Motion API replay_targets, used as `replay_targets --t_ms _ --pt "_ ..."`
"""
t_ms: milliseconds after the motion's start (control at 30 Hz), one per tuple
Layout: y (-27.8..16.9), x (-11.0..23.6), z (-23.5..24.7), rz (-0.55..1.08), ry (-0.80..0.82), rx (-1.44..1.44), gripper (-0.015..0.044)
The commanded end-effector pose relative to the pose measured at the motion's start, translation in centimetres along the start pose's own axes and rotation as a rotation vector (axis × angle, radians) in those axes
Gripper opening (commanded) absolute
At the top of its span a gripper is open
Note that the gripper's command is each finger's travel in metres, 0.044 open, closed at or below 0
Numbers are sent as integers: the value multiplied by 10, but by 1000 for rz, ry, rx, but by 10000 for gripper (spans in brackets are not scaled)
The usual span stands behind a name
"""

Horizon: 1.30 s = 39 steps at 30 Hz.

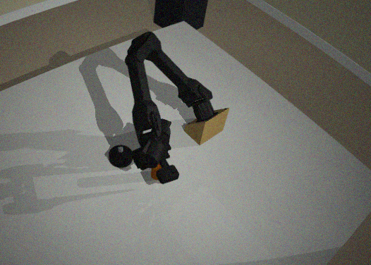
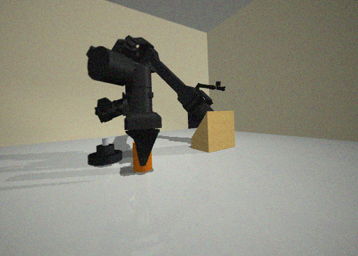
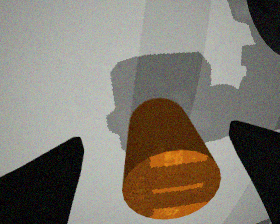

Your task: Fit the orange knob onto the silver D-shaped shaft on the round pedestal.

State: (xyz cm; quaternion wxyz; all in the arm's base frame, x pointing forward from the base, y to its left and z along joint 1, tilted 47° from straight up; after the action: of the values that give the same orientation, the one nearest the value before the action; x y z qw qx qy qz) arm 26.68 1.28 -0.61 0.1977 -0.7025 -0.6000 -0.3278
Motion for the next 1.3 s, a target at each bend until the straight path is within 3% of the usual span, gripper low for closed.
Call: replay_targets --t_ms 0,133,467,633,833,1267 --pt "-4 -9 0 7 -12 14 440" --pt "-4 -13 -1 7 -13 13 440" --pt "-4 -13 -1 7 -13 13 177" --pt "-4 -13 -1 7 -13 13 144" --pt "2 4 3 6 -7 14 0" --pt "12 73 12 7 1 15 0"
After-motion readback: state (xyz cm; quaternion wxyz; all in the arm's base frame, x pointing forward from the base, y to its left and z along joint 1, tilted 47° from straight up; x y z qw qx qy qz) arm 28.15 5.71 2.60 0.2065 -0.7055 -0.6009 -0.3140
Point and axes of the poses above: the point midway between the two fingers, 35 mm back from their tips, its own x axis back along the fingers, its own z axis across the jaws, y = z × x, the point moved 6 cm from there along x, back along the fingers, and after that the axes turned 8 degrees about x, right-handed, at the moved point
